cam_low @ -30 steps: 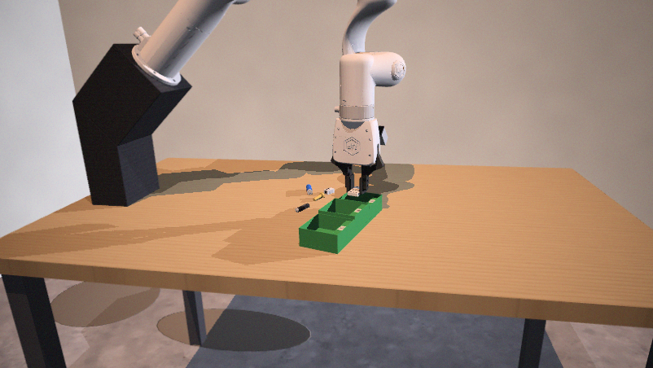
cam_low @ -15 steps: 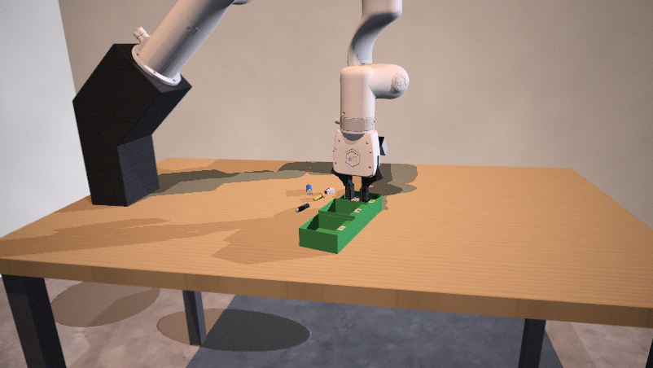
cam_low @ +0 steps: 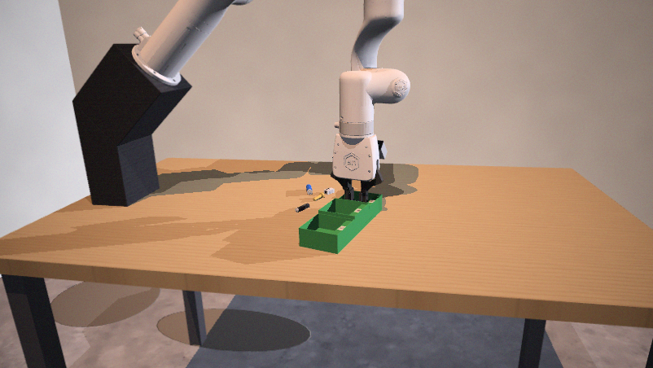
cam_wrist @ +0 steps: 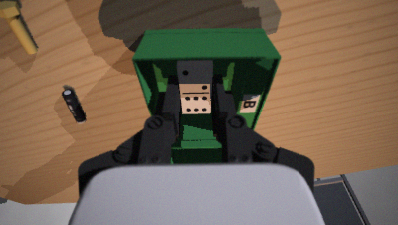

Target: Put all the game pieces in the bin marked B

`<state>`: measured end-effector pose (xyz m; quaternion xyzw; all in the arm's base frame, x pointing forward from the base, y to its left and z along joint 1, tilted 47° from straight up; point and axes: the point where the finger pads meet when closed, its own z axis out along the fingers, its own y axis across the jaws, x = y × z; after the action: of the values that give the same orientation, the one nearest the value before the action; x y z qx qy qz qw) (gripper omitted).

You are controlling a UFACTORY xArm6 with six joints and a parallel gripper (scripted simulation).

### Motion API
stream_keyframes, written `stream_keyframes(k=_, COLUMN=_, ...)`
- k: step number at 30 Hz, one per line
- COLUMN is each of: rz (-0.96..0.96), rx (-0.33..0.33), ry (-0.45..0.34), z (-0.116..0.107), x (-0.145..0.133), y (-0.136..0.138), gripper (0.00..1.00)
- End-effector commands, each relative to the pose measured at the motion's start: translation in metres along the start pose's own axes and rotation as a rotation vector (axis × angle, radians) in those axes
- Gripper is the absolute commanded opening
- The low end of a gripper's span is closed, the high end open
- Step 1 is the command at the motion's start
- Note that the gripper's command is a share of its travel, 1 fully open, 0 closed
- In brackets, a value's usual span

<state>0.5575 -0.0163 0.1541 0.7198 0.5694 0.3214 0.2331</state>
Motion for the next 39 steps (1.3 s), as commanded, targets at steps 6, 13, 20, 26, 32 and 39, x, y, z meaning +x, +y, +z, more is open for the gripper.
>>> stream_keyframes(k=6, rz=0.000, rx=-0.005, ry=-0.001, z=0.000, x=0.000, y=0.000, gripper=0.31)
stream_keyframes(k=13, rz=0.000, rx=-0.005, ry=-0.001, z=0.000, x=0.000, y=0.000, gripper=0.31)
stream_keyframes(k=20, rz=0.000, rx=-0.004, ry=-0.001, z=0.000, x=0.000, y=0.000, gripper=0.31)
stream_keyframes(k=26, rz=0.000, rx=-0.005, ry=-0.001, z=-0.008, x=0.000, y=0.000, gripper=0.31)
stream_keyframes(k=32, rz=0.000, rx=-0.005, ry=-0.001, z=-0.014, x=0.000, y=0.000, gripper=0.31)
stream_keyframes(k=39, rz=0.000, rx=-0.005, ry=-0.001, z=-0.023, x=0.000, y=0.000, gripper=0.31)
